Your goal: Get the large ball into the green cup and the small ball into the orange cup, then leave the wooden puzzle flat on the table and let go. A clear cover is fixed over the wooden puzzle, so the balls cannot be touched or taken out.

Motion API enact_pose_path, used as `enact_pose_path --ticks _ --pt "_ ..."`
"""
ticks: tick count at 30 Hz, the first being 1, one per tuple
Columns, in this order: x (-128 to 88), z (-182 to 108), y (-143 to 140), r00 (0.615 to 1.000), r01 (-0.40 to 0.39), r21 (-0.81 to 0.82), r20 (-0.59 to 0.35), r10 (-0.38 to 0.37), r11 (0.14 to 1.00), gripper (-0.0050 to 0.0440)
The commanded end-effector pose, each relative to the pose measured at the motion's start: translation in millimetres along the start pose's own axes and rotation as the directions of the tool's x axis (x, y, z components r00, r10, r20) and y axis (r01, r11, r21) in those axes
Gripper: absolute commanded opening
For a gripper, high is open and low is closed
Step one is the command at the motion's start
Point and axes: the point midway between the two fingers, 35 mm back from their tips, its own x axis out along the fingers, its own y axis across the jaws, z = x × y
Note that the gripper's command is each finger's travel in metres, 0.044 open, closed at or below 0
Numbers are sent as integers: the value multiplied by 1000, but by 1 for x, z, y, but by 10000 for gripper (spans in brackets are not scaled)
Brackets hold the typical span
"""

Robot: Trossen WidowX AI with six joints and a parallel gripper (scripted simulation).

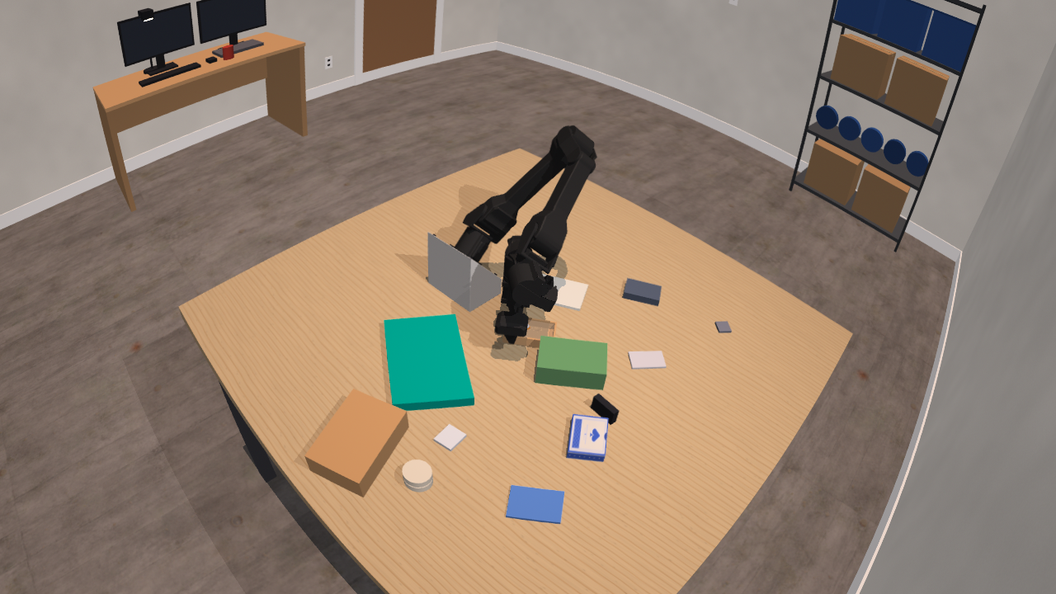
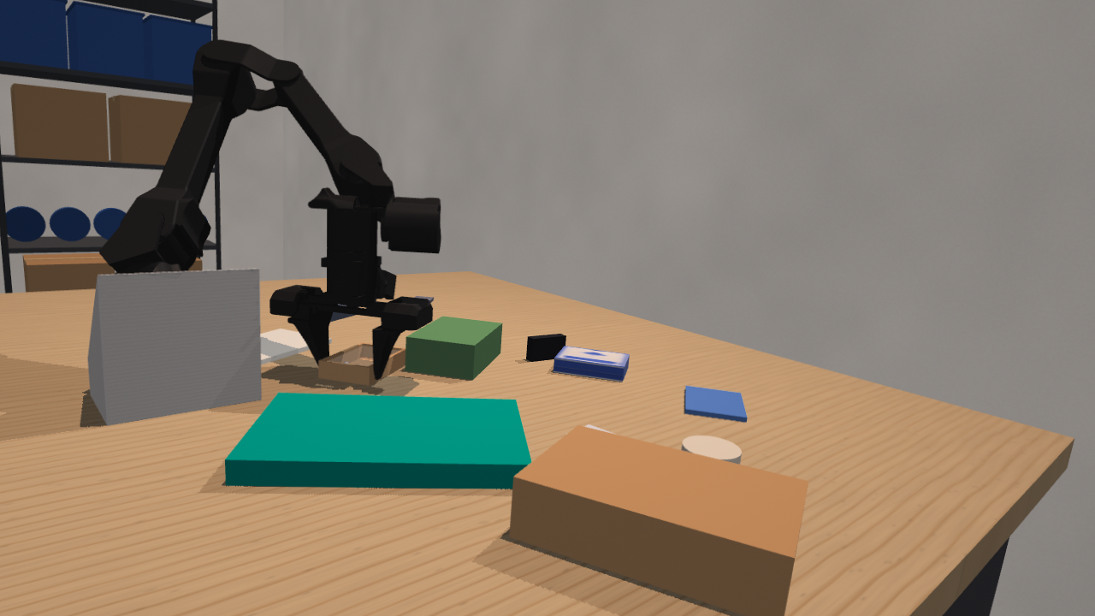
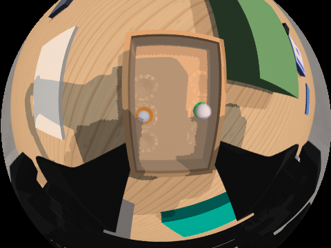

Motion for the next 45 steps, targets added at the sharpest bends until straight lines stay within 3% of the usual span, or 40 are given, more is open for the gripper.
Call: enact_pose_path --ticks 1,6,21,23,25,45 --pt "2 -1 2 1000 -7 2 -8 7 1000 0" --pt "0 0 0 1000 0 0 0 0 1000 24" --pt "0 0 0 1000 0 0 0 0 1000 384" --pt "0 0 0 1000 0 0 0 0 1000 384" --pt "0 0 0 1000 0 0 0 0 1000 432" --pt "0 0 0 1000 0 0 0 0 1000 440"
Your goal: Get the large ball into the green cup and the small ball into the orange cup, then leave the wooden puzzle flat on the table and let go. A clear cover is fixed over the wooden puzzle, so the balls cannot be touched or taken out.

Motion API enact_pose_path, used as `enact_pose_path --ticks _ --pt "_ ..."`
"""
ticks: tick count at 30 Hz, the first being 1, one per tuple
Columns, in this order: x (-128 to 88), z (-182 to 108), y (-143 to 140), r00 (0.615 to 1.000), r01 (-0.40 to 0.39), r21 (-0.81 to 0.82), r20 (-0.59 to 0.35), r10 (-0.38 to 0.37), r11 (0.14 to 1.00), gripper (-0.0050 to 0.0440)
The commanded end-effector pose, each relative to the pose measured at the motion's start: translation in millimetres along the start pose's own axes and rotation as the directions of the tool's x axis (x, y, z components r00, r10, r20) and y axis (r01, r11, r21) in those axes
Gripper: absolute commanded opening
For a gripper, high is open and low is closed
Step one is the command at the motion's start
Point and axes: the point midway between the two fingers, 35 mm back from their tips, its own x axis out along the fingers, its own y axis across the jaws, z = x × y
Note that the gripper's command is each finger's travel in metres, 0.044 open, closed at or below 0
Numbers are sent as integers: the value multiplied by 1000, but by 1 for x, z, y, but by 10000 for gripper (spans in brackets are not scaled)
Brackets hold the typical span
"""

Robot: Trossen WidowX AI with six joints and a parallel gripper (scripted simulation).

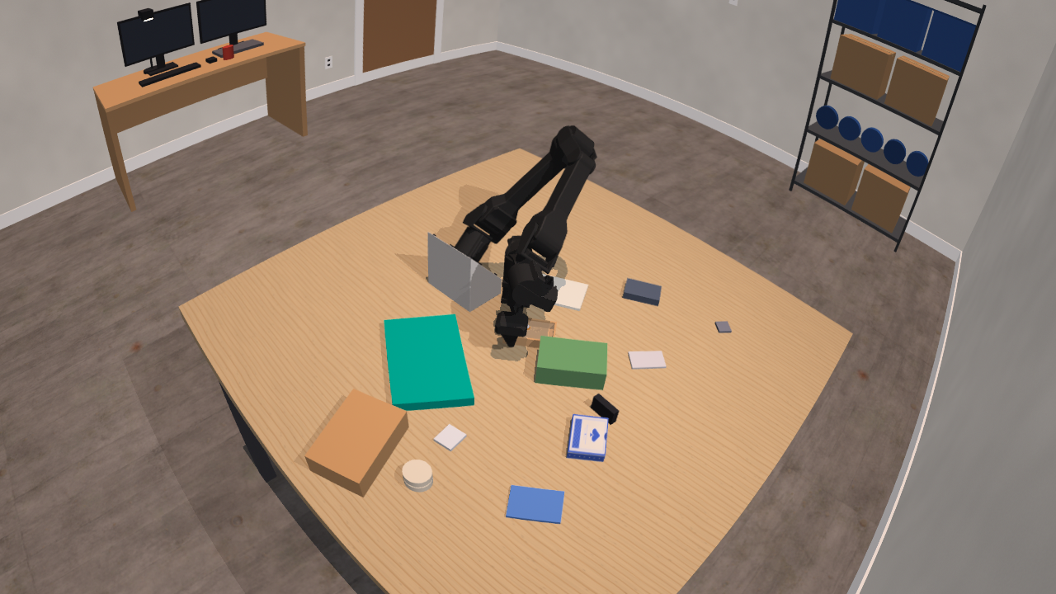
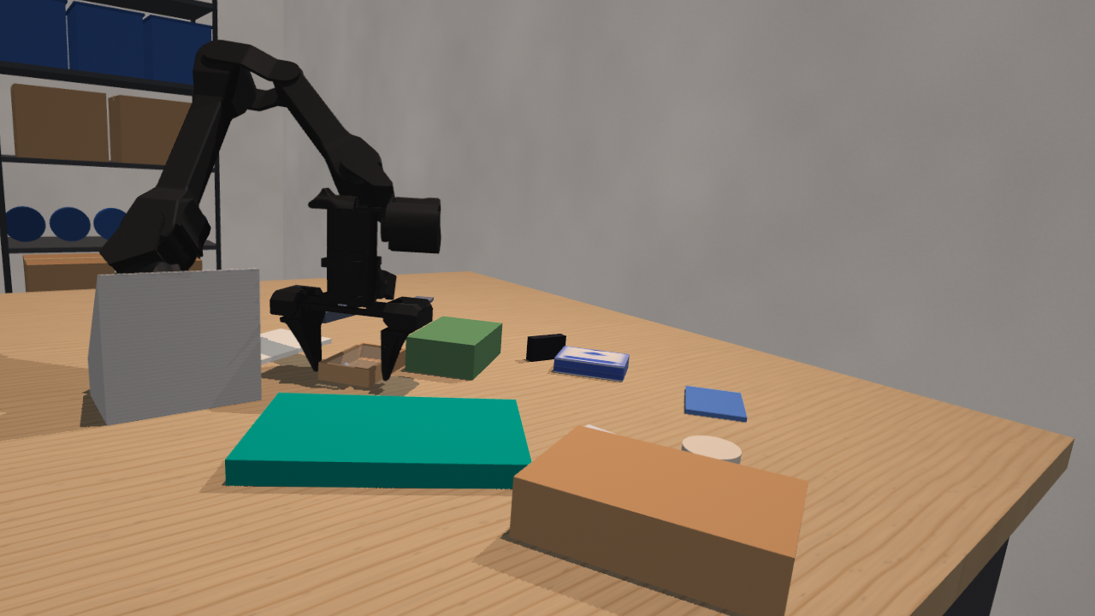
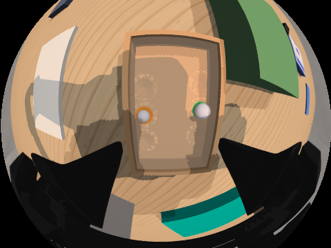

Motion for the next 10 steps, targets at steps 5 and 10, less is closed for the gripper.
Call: enact_pose_path --ticks 5,10 --pt "-35 2 -6 1000 3 2 -6 -3 1000 440" --pt "-91 2 -17 998 59 -40 -5 -59 997 440"
